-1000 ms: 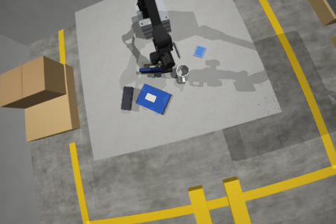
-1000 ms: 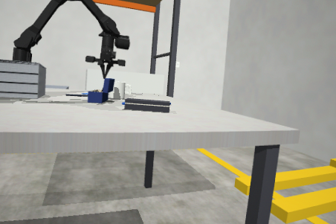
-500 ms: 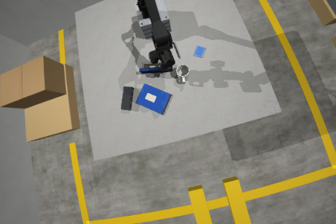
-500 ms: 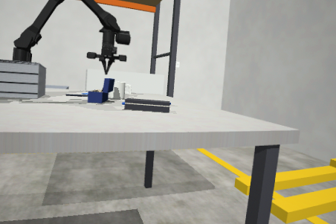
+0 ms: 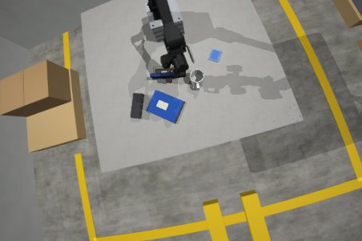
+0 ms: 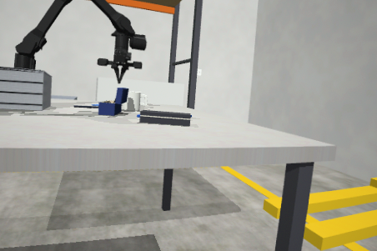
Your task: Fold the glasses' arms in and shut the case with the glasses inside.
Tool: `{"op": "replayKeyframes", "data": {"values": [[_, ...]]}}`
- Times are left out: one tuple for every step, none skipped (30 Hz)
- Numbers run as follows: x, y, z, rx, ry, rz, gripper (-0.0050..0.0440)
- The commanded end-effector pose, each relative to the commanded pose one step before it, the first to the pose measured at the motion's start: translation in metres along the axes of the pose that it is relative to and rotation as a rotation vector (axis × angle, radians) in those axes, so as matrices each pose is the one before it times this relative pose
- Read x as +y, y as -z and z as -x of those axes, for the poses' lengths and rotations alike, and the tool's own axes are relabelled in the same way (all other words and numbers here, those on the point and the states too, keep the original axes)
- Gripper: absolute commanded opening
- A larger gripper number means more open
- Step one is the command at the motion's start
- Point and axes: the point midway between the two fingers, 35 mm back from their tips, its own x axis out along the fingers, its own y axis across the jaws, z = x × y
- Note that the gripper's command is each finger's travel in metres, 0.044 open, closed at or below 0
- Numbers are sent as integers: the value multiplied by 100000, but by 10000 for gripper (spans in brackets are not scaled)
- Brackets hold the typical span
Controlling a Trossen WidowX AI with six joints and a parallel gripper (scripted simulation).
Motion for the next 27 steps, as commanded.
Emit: {"op": "replayKeyframes", "data": {"values": [[1,-13,-2,-4,5,-33,0],[0,0,0,0,0,0,0],[0,0,0,0,0,0,0],[0,0,0,0,0,0,0],[0,0,0,0,0,0,0],[0,0,0,0,0,0,0],[0,0,0,0,0,0,0],[0,10,2,1,-4,27,0],[-1,-22,-2,0,-2,569,0],[-4,-67,-5,-1,-5,1707,0],[-9,-112,-8,-1,-9,2845,0],[-15,-135,-9,-2,-11,3452,0],[-21,-134,-9,-2,-11,3452,0],[-26,-133,-9,-2,-11,3452,0],[-31,-132,-9,-3,-10,3452,0],[-36,-131,-9,-3,-10,3452,0],[-41,-129,-9,-3,-10,3452,0],[-46,-127,-9,-4,-10,3452,0],[-51,-125,-9,-4,-10,3452,0],[-56,-123,-9,-4,-10,3452,0],[-60,-121,-9,-5,-10,3452,0],[-65,-118,-9,-5,-10,3452,0],[0,0,0,0,0,0,0],[0,0,0,0,0,0,0],[-69,-115,-9,-5,-9,3452,0],[-74,-112,-9,-6,-9,3452,0],[-78,-109,-9,-6,-9,3452,0]]}}
